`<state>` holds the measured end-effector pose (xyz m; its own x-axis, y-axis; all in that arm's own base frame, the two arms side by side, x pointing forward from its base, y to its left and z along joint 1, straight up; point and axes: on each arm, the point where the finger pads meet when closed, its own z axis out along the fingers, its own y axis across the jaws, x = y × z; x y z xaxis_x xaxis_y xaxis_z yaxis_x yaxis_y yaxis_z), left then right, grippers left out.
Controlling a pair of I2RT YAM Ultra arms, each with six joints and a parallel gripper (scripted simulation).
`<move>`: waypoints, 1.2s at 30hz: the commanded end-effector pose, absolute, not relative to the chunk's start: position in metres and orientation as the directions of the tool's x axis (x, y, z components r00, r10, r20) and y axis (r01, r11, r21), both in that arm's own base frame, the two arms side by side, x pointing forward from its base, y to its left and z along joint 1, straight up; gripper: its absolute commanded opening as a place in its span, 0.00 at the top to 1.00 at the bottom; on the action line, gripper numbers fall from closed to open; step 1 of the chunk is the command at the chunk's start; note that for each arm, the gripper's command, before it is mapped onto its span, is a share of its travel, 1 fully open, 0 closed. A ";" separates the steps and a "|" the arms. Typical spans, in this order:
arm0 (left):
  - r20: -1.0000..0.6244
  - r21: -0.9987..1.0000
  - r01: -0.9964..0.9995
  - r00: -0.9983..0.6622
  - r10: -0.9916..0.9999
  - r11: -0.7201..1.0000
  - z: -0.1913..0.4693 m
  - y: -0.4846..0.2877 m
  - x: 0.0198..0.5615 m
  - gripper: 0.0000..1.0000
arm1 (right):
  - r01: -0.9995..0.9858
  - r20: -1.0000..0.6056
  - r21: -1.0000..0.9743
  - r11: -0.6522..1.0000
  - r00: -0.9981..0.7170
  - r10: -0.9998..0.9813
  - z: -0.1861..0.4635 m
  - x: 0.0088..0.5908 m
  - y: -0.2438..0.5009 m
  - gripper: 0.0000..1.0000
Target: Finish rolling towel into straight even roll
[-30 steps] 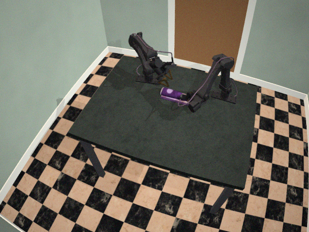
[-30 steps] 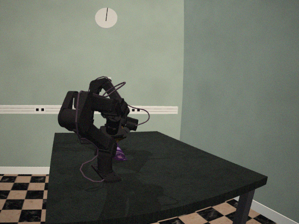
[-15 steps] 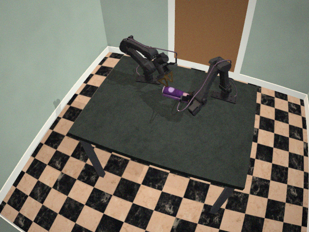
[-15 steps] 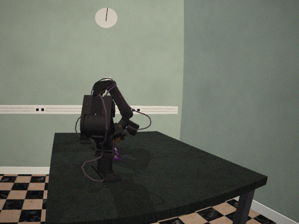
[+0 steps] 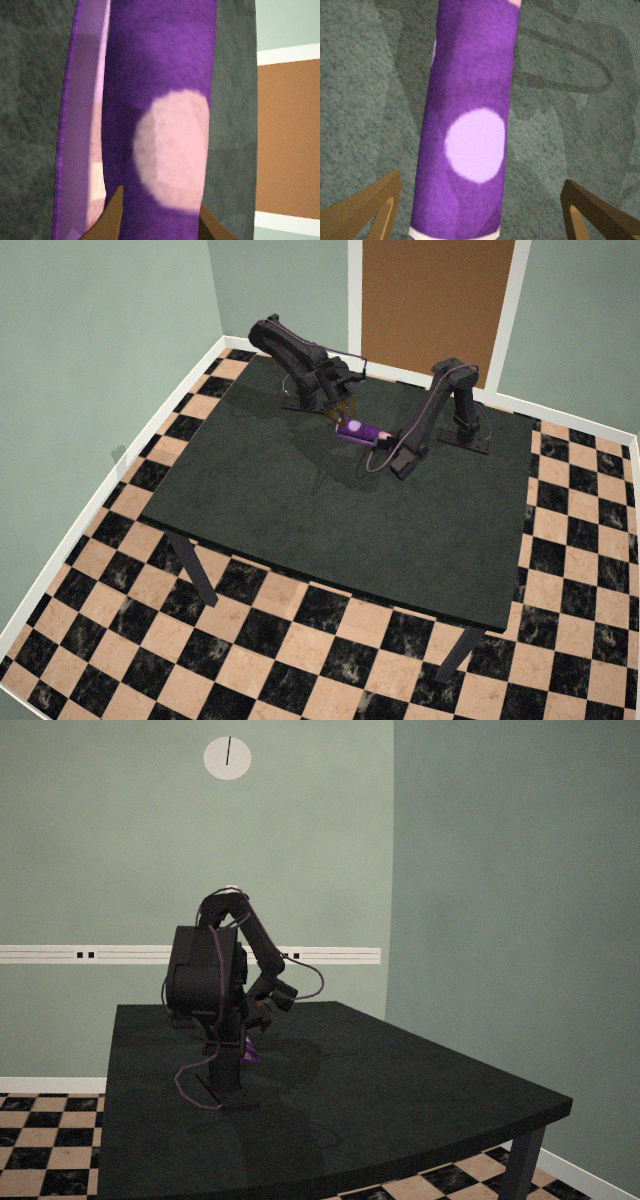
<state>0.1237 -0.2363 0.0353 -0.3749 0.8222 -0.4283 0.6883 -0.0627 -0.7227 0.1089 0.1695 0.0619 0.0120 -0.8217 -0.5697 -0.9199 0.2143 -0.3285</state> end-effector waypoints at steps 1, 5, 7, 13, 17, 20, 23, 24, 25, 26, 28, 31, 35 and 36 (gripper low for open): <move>-0.437 -0.707 0.704 -0.362 0.823 -0.065 0.031 -0.236 0.132 0.70 | -0.910 -0.604 -0.342 0.233 0.023 -0.797 0.053 0.110 0.175 0.02; -0.437 -0.707 0.704 -0.362 0.823 -0.065 0.031 -0.236 0.132 0.70 | -0.910 -0.604 -0.342 0.233 0.023 -0.797 0.043 0.110 0.175 0.02; -0.437 -0.707 0.704 -0.362 0.823 -0.065 0.031 -0.236 0.132 0.70 | -0.910 -0.604 -0.342 0.234 0.022 -0.797 0.036 0.109 0.176 0.02; -0.437 -0.707 0.704 -0.362 0.823 -0.065 0.031 -0.236 0.132 0.70 | -0.910 -0.604 -0.342 0.234 0.022 -0.797 0.034 0.112 0.182 0.02; -0.437 -0.707 0.704 -0.362 0.823 -0.065 0.031 -0.236 0.132 0.70 | -0.910 -0.604 -0.342 0.234 0.022 -0.797 0.034 0.112 0.182 0.19; -0.437 -0.707 0.704 -0.362 0.823 -0.065 0.031 -0.236 0.132 0.70 | -0.910 -0.604 -0.342 0.234 0.022 -0.797 0.034 0.112 0.182 0.28; -0.437 -0.707 0.704 -0.362 0.823 -0.065 0.031 -0.236 0.132 0.70 | -0.910 -0.604 -0.342 0.234 0.022 -0.797 0.034 0.112 0.182 0.36; -0.437 -0.707 0.704 -0.362 0.823 -0.065 0.031 -0.236 0.132 0.70 | -0.910 -0.604 -0.342 0.234 0.022 -0.797 0.034 0.112 0.182 0.40; -0.437 -0.707 0.704 -0.362 0.823 -0.065 0.031 -0.236 0.132 0.70 | -0.910 -0.604 -0.342 0.234 0.022 -0.797 0.034 0.112 0.182 0.45; -0.437 -0.707 0.704 -0.362 0.823 -0.065 0.031 -0.236 0.132 0.70 | -0.910 -0.604 -0.342 0.234 0.022 -0.797 0.034 0.112 0.182 0.49; -0.437 -0.707 0.704 -0.362 0.823 -0.065 0.031 -0.236 0.132 0.70 | -0.910 -0.604 -0.342 0.234 0.022 -0.797 0.034 0.112 0.182 0.54; -0.437 -0.707 0.704 -0.362 0.823 -0.065 0.031 -0.236 0.132 0.70 | -0.910 -0.604 -0.342 0.234 0.022 -0.797 0.034 0.112 0.182 0.57; -0.437 -0.707 0.704 -0.362 0.823 -0.065 0.031 -0.236 0.132 0.70 | -0.910 -0.604 -0.342 0.234 0.022 -0.797 0.034 0.112 0.182 0.62; -0.437 -0.707 0.704 -0.362 0.823 -0.065 0.031 -0.236 0.132 0.70 | -0.910 -0.604 -0.342 0.234 0.022 -0.797 0.034 0.112 0.182 0.63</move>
<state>0.1237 -0.2363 0.0353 -0.3748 0.8221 -0.4285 0.6883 -0.0628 -0.7227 0.1108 0.1804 0.0353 0.0267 -0.7968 -0.6036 -0.9121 0.2277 -0.3409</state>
